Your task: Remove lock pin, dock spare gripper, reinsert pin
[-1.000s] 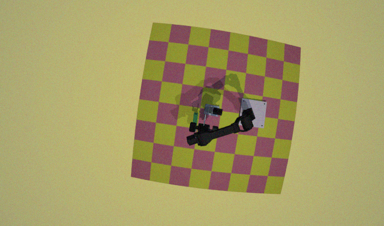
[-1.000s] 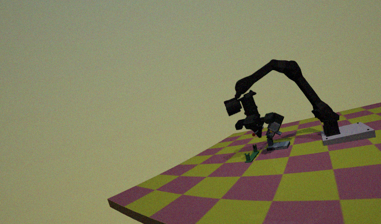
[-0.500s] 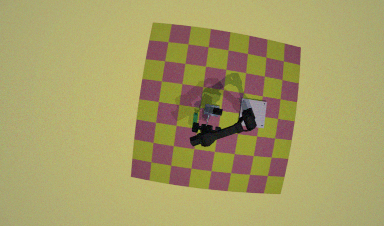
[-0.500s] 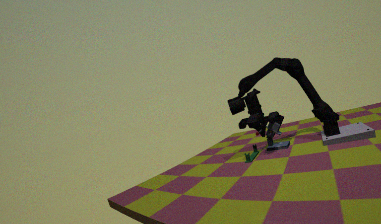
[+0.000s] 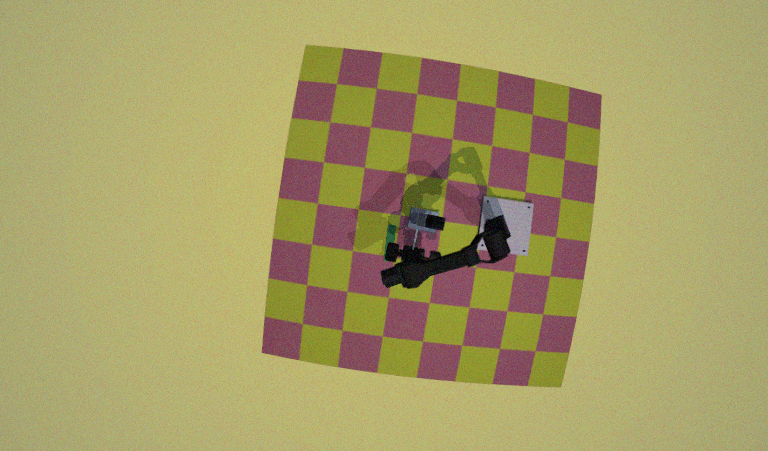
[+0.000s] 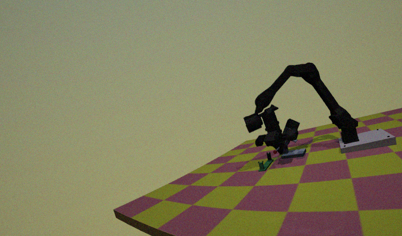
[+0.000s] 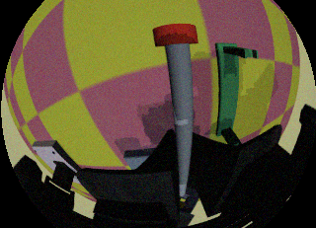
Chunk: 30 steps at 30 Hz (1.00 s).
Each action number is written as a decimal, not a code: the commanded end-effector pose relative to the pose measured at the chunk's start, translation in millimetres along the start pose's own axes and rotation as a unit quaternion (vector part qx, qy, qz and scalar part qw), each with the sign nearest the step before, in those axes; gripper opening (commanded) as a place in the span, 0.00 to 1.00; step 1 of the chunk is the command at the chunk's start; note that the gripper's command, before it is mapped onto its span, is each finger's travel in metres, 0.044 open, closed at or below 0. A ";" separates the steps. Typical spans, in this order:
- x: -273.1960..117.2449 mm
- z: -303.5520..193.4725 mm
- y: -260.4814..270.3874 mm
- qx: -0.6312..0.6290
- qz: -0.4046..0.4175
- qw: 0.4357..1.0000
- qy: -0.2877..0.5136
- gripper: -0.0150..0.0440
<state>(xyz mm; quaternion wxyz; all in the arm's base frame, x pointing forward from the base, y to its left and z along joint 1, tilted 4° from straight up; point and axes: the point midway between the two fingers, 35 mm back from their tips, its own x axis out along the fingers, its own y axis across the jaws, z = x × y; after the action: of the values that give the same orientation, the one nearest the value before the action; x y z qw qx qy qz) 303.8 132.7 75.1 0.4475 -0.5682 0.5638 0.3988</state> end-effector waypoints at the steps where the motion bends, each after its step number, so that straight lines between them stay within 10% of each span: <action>1: -0.4 -1.3 -0.4 0.002 -0.001 1.000 -0.003 0.25; 30: 4.2 -22.2 -0.4 0.002 0.001 1.000 -0.003 0.25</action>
<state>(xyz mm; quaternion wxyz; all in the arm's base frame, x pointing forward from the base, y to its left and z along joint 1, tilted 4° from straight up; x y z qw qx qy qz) 304.1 111.9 77.1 0.4502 -0.5653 0.5641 0.3994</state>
